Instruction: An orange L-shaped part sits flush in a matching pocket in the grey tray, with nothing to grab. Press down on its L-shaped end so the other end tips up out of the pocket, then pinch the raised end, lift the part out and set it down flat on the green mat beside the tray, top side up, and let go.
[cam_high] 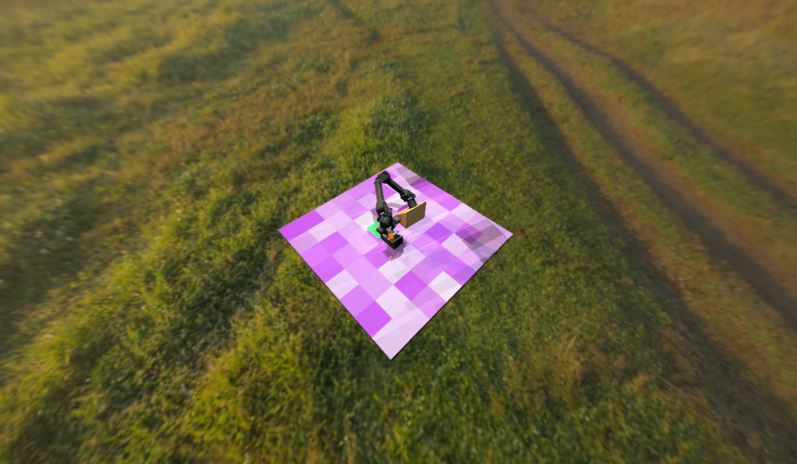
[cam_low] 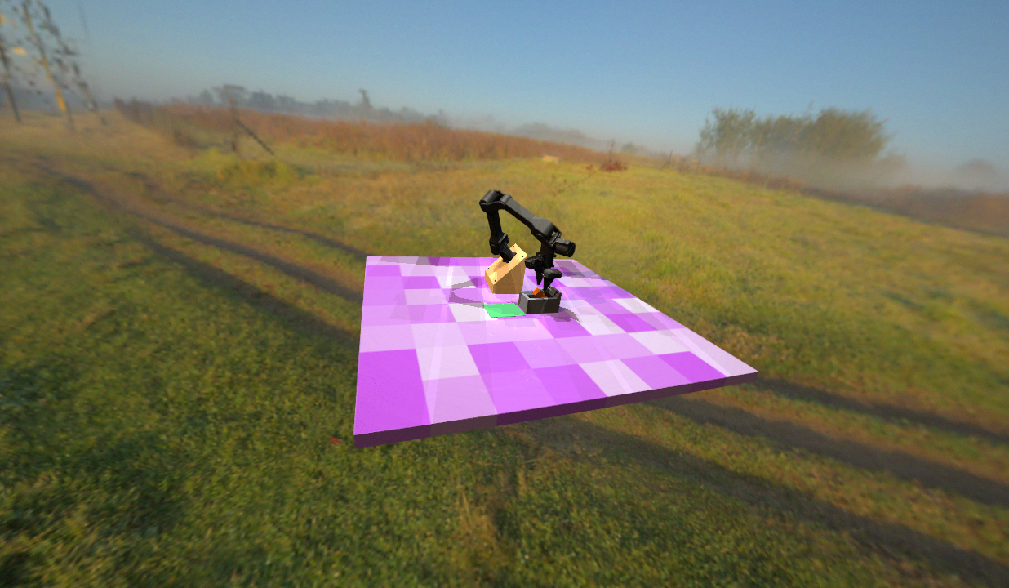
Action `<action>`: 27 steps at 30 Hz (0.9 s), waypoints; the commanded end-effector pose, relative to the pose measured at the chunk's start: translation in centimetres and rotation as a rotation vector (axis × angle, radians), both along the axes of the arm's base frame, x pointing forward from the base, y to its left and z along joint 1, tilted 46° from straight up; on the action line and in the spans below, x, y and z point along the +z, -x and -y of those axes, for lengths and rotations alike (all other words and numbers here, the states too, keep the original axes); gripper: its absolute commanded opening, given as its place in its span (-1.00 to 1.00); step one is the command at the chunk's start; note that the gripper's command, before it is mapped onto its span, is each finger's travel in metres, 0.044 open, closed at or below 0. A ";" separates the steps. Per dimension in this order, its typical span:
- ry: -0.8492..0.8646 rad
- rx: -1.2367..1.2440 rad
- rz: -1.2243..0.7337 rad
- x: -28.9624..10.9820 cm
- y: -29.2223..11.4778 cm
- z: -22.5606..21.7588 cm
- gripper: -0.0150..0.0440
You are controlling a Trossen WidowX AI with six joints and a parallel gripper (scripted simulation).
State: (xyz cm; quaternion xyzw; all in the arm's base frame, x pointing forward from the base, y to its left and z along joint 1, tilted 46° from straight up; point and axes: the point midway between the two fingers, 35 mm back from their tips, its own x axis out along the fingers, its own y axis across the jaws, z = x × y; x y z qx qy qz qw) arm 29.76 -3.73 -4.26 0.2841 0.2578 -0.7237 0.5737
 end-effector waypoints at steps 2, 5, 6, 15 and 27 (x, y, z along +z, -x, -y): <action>0.004 0.004 -0.007 -0.7 0.3 0.8 0.46; 0.004 0.004 -0.007 -1.0 0.4 1.1 0.46; 0.004 0.004 -0.007 -1.1 0.4 1.2 0.46; 0.006 0.004 -0.008 -2.1 0.7 2.2 0.46; 0.003 -0.001 -0.001 -2.4 0.7 2.4 0.01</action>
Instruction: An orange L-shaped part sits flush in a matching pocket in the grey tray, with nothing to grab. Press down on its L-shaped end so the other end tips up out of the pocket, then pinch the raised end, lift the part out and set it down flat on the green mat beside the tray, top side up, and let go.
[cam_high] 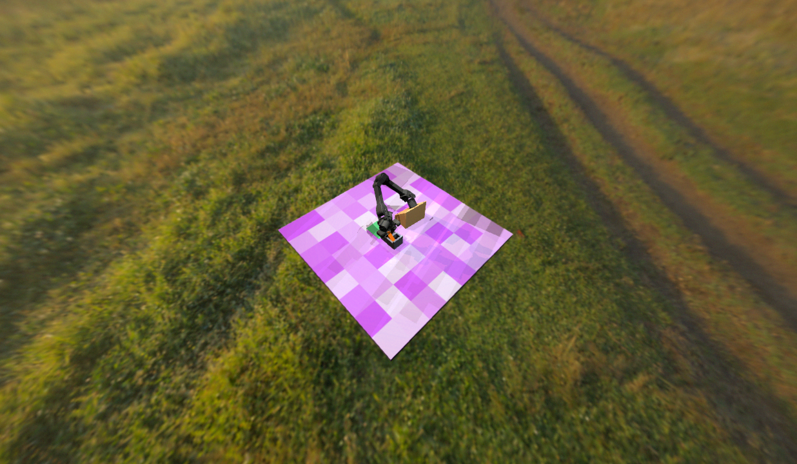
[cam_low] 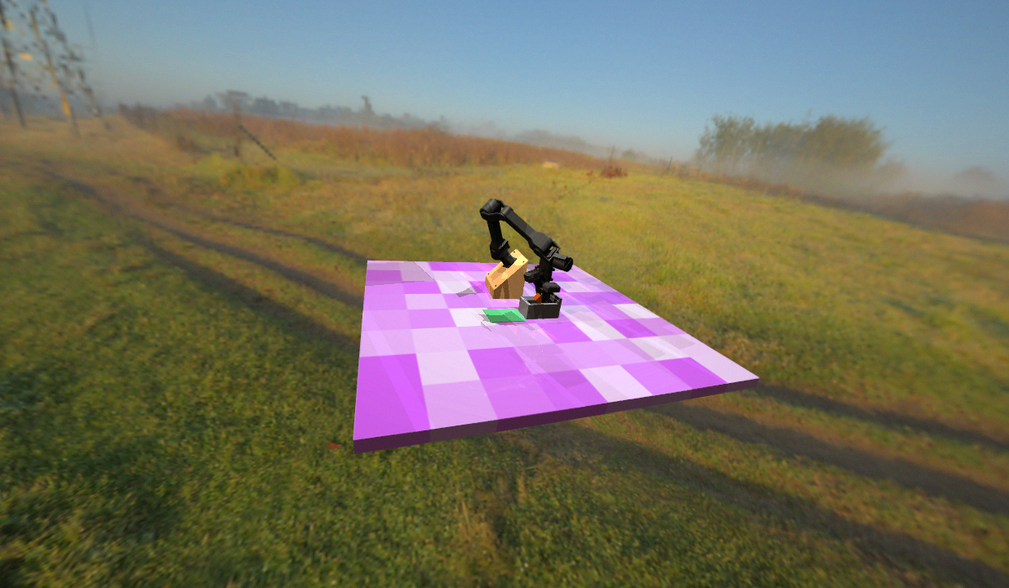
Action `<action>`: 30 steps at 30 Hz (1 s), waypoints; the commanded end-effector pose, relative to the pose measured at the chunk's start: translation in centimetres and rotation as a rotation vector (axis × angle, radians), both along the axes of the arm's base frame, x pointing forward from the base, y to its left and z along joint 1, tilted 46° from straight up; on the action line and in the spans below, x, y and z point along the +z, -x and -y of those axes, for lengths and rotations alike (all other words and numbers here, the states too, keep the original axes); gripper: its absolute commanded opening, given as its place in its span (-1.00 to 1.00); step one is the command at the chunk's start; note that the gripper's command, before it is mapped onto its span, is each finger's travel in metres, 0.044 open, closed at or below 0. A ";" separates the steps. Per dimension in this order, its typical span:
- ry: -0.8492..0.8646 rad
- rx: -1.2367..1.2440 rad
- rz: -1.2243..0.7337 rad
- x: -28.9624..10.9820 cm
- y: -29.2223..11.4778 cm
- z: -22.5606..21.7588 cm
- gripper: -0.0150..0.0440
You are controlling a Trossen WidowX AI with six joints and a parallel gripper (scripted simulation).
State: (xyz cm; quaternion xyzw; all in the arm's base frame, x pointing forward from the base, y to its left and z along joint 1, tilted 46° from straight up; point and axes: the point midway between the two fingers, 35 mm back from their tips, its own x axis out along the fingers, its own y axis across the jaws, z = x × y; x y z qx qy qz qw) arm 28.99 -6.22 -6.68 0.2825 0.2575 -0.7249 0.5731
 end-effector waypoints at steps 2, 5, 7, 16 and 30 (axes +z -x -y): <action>0.000 0.000 0.002 0.0 -0.1 -0.1 -0.10; 0.000 0.000 0.002 0.0 -0.1 -0.1 -0.17; 0.000 0.000 0.002 0.0 -0.1 -0.1 -0.21; 0.000 0.000 0.002 0.0 -0.1 -0.1 -0.49; 0.002 0.004 -0.003 1.2 -0.3 -1.2 -0.49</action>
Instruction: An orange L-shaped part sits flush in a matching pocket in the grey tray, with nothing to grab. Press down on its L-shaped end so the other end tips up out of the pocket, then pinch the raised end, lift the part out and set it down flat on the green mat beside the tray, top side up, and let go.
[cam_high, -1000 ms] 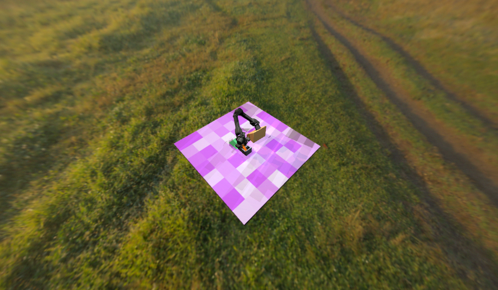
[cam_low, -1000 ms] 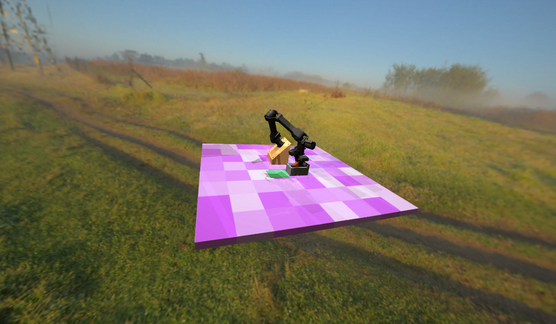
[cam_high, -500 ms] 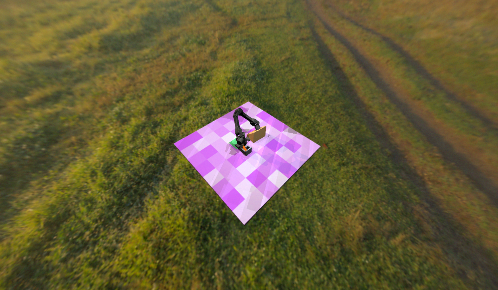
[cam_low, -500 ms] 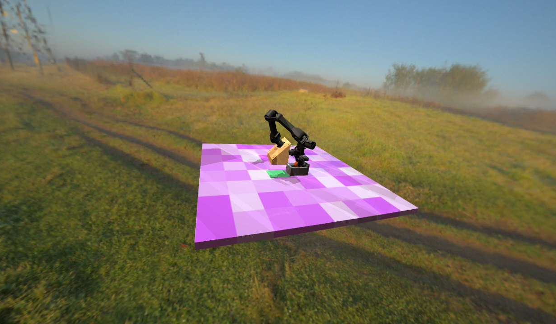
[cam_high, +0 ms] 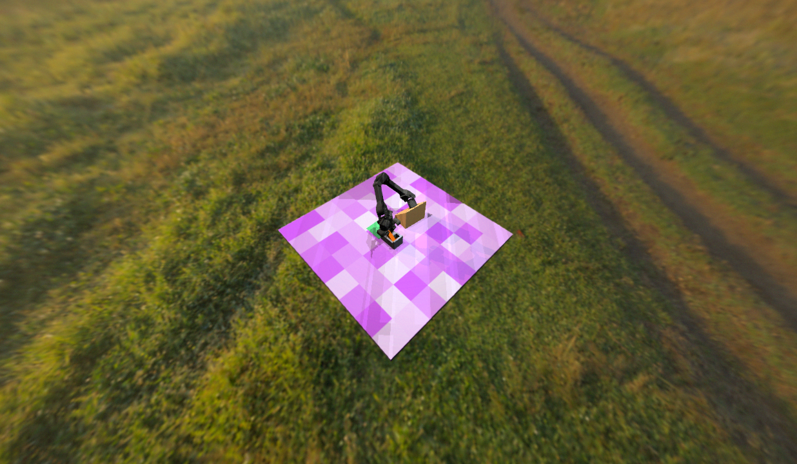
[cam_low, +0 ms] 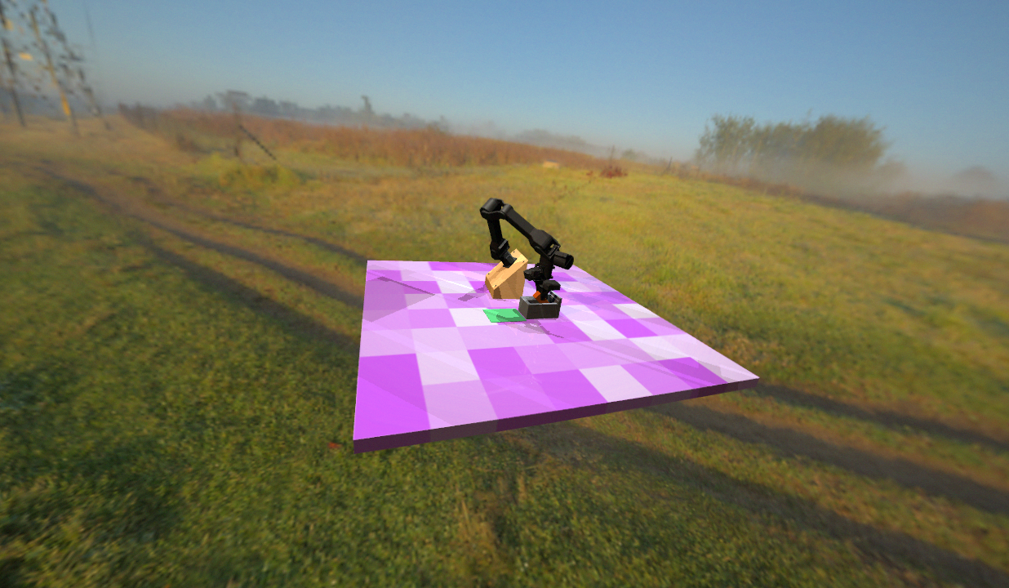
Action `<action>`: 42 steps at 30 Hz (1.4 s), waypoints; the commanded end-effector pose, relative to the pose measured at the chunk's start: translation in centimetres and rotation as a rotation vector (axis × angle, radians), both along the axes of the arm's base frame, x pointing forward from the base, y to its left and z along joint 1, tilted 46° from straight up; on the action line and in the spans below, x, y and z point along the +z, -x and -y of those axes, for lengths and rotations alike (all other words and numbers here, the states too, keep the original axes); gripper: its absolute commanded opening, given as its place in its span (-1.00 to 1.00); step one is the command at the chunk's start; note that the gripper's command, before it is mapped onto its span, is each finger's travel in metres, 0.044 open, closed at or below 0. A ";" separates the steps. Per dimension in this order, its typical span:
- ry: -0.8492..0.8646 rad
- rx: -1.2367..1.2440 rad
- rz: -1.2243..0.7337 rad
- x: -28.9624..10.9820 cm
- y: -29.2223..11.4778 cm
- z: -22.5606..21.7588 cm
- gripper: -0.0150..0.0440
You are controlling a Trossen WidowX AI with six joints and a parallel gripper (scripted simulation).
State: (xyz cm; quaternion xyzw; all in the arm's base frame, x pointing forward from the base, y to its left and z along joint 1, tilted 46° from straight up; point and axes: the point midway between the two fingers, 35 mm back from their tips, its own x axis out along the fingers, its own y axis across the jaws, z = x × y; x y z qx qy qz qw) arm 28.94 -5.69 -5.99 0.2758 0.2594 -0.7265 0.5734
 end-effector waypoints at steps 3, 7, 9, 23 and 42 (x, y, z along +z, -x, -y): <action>-0.004 0.002 0.009 0.8 -0.4 -1.0 -0.49; -0.004 0.002 0.009 1.3 -0.5 -1.4 -0.49; -0.004 0.002 0.008 1.5 -0.6 -1.6 -0.49; -0.005 0.003 0.008 3.0 -1.0 -3.1 -0.49; -0.006 0.003 0.008 5.0 -1.5 -5.2 -0.49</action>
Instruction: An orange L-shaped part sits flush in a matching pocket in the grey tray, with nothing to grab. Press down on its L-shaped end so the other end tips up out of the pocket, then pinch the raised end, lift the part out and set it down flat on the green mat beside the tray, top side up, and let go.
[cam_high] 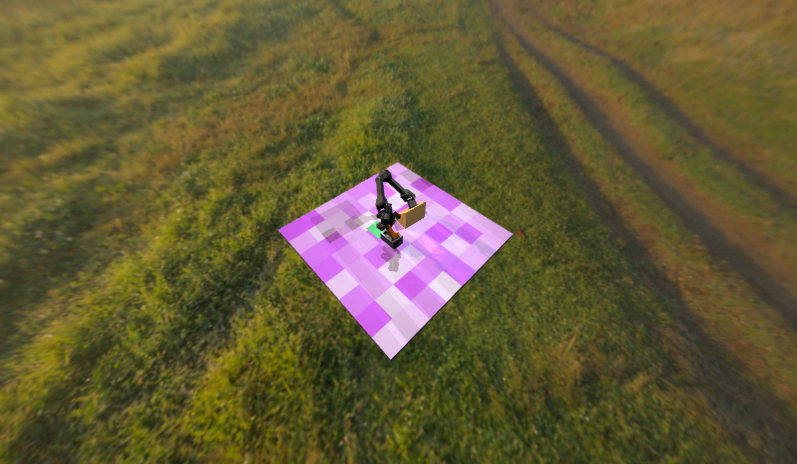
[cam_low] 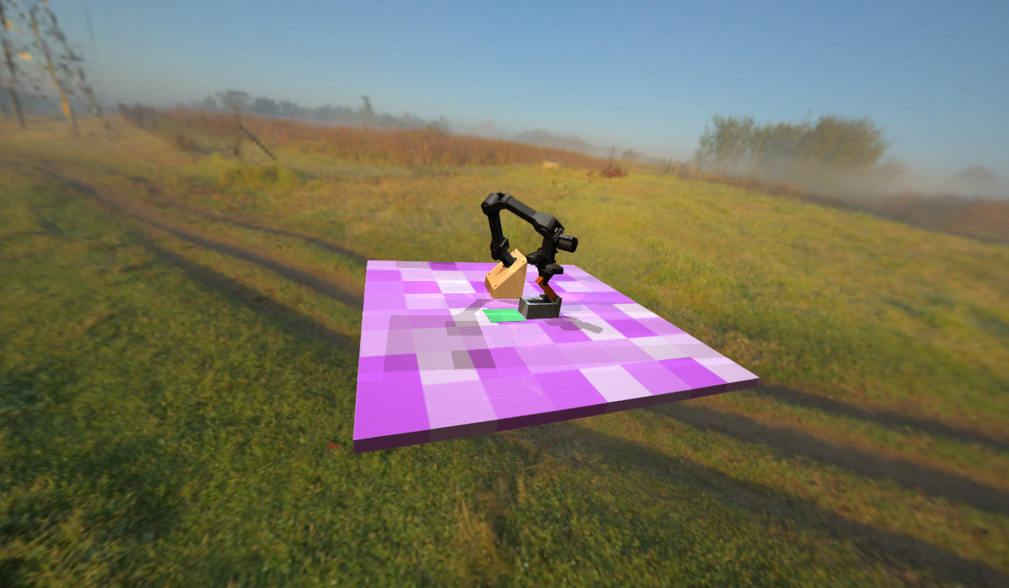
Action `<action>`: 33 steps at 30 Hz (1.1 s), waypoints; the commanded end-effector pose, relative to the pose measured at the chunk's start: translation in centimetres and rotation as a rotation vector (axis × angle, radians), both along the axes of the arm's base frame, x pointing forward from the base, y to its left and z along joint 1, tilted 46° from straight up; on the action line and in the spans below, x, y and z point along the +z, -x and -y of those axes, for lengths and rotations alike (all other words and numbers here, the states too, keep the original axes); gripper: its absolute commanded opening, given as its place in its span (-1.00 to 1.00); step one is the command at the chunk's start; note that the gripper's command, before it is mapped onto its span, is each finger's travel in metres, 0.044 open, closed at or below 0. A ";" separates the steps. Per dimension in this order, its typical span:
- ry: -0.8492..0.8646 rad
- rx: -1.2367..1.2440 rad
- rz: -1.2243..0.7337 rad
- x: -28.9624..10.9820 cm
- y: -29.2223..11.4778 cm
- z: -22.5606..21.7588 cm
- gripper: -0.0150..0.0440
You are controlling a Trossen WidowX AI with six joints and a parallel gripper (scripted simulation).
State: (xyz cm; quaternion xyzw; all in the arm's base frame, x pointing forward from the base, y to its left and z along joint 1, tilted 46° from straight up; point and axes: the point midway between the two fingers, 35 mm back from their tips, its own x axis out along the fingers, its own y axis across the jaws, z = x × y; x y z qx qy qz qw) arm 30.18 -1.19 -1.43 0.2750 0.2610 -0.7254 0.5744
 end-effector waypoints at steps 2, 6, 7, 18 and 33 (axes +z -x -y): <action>-0.005 -0.001 0.009 0.7 -0.3 -0.9 -0.49; -0.005 -0.001 0.009 0.7 -0.3 -0.9 -0.49; -0.005 -0.001 0.009 0.7 -0.3 -0.9 -0.49; -0.004 -0.001 0.009 2.5 0.2 0.9 -0.49; 0.000 -0.001 0.007 7.4 1.4 5.9 -0.49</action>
